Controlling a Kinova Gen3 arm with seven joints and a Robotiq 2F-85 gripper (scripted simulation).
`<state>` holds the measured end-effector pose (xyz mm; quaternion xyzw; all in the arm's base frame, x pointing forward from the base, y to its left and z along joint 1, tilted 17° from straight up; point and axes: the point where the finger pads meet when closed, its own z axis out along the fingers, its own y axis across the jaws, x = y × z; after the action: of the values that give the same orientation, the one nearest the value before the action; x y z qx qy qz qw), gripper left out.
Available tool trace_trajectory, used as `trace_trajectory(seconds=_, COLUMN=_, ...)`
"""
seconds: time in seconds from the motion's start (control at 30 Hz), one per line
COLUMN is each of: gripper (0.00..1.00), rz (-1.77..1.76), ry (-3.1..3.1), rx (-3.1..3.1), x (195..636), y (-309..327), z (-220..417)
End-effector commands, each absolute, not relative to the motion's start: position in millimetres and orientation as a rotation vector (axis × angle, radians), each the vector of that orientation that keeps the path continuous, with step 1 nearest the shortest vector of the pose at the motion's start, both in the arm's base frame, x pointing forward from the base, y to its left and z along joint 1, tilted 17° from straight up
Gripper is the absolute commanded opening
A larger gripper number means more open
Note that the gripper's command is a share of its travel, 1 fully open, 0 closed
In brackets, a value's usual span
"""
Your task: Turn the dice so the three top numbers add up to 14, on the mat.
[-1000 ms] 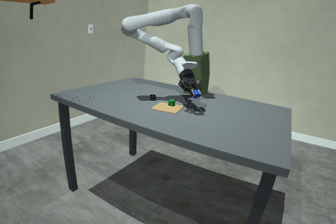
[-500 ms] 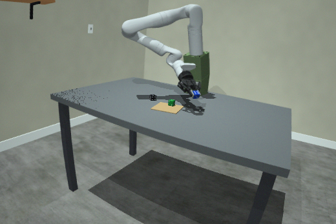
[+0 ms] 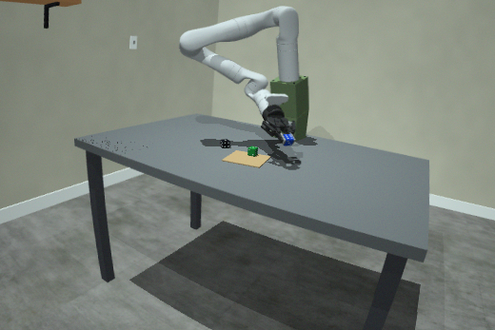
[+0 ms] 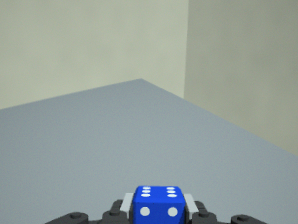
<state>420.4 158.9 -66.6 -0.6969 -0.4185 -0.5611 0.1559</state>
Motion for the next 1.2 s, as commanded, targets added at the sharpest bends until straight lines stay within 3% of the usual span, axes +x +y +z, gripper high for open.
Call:
trace_trajectory(seconds=0.0, gripper=0.26, rz=-1.608, ry=-1.198, rx=-1.995, x=421, y=159, z=-66)
trace_trajectory(seconds=1.17, gripper=0.26, rz=-1.609, ry=-1.195, rx=-1.993, x=441, y=156, z=-132)
